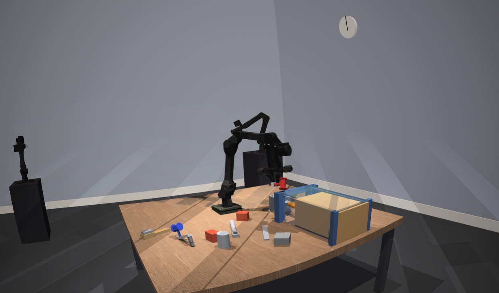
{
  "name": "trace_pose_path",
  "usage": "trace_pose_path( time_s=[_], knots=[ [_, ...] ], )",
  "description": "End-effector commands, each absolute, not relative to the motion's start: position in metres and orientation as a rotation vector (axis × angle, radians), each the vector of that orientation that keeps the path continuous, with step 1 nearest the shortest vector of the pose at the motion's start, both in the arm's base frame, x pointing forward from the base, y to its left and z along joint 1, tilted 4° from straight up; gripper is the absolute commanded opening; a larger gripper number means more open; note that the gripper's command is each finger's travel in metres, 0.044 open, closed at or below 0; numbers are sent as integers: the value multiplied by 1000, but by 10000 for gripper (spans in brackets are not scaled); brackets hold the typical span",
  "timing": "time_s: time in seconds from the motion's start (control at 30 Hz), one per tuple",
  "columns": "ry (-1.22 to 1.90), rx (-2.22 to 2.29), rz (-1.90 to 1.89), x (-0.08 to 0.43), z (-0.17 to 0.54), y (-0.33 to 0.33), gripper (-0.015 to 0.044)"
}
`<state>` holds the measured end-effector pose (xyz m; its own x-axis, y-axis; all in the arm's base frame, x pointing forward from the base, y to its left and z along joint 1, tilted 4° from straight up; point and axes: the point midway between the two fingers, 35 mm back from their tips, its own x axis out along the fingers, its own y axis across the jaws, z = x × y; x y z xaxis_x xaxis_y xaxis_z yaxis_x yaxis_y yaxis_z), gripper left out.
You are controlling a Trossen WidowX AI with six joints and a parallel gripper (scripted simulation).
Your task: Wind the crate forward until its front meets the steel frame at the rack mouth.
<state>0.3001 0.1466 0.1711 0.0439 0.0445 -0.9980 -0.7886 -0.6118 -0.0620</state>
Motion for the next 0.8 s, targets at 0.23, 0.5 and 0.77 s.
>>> trace_pose_path(
  time_s=[0.23, 0.5, 0.77],
  knots=[
    [451, -1910, 1916, 261, 169, 194, 0],
    [173, -2084, 2149, 225, 163, 221, 0],
    [-5, -2169, 2274, 204, 159, 234, 0]
  ],
)
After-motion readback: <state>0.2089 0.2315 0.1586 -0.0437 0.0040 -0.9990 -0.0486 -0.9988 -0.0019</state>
